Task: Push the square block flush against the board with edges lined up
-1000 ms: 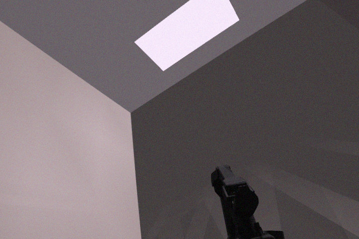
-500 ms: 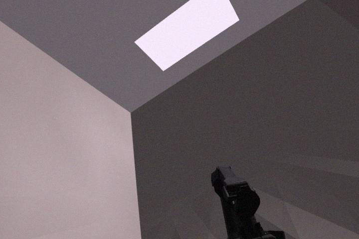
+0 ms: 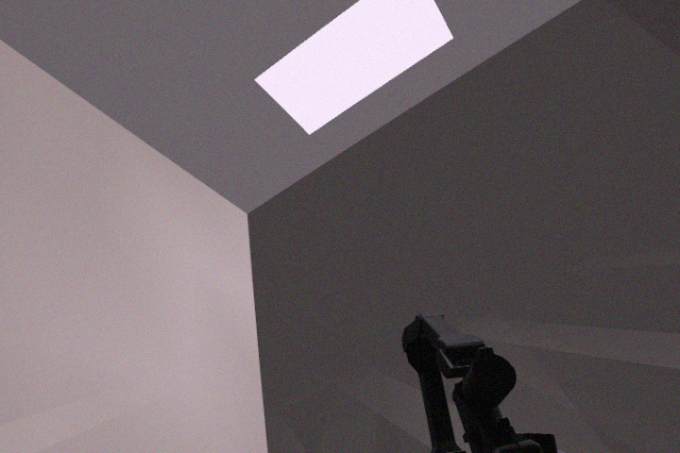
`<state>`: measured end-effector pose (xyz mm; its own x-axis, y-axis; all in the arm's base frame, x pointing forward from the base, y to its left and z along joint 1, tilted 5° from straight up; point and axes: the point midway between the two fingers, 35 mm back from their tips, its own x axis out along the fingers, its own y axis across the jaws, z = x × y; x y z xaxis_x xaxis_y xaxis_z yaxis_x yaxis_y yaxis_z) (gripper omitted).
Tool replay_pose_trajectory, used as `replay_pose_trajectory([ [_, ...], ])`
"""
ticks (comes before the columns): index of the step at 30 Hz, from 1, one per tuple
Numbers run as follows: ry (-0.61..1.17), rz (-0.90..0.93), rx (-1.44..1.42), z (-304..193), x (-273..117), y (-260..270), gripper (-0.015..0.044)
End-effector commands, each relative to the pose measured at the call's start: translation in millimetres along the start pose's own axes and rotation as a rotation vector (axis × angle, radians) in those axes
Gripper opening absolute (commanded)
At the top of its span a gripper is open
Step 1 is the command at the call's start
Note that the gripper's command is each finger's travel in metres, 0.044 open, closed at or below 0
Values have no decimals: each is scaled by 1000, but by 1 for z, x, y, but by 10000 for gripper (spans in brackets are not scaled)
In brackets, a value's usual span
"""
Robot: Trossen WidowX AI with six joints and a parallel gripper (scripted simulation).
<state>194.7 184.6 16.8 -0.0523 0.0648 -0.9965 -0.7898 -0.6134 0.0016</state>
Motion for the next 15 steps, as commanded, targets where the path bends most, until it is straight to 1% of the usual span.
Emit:
replay_pose_trajectory([
  [1, 0, -4, 2, 7, -1, -1, 0],
  [7, -1, -4, 2, 16, -1, 0, 0],
  [8, 0, -1, 0, 11, -3, 0, 0],
  [12, 0, -4, 2, 11, -48, 0, 0],
  [15, 0, -4, 2, 11, -51, 0, 0],
])
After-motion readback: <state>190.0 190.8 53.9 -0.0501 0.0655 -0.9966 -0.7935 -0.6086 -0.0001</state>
